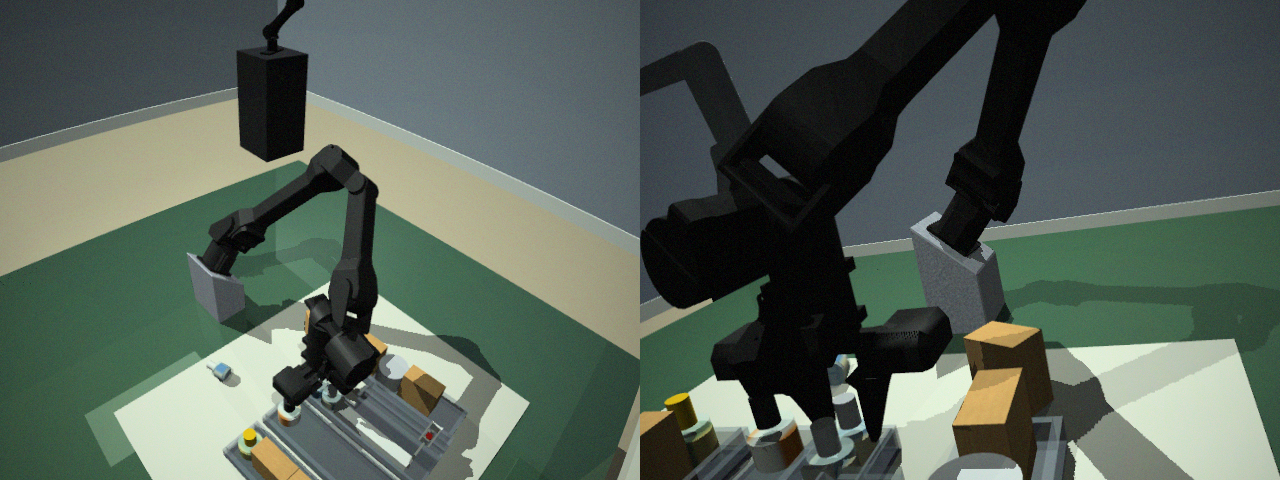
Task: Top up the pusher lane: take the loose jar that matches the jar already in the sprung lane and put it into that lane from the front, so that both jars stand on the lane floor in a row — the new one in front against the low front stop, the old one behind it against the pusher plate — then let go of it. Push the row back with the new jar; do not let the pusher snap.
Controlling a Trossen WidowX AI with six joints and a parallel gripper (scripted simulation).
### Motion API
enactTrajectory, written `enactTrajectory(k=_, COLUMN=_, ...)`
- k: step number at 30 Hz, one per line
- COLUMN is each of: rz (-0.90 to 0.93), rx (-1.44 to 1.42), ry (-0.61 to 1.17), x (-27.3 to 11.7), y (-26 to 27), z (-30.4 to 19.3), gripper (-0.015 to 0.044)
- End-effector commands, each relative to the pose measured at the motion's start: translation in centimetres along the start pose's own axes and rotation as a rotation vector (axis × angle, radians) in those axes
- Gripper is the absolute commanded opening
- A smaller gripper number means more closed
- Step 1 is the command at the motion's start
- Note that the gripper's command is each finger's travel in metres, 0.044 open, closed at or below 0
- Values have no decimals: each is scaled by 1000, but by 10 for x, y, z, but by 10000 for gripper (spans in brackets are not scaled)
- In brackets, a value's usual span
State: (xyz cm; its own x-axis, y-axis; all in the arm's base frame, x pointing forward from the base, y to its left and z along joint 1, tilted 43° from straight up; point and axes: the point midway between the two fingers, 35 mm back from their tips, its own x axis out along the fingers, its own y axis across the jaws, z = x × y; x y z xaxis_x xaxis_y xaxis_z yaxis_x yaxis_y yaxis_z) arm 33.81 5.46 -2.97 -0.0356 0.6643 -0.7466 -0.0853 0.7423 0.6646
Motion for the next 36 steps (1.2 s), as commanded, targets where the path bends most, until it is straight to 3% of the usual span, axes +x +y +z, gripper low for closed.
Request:
enactTrajectory(k=1, rz=10, rx=-10, ry=-9, x=1, y=2, z=1, gripper=0)
enactTrajectory(k=36, rz=10, rx=-10, ry=-9, x=1, y=2, z=-4, gripper=0)
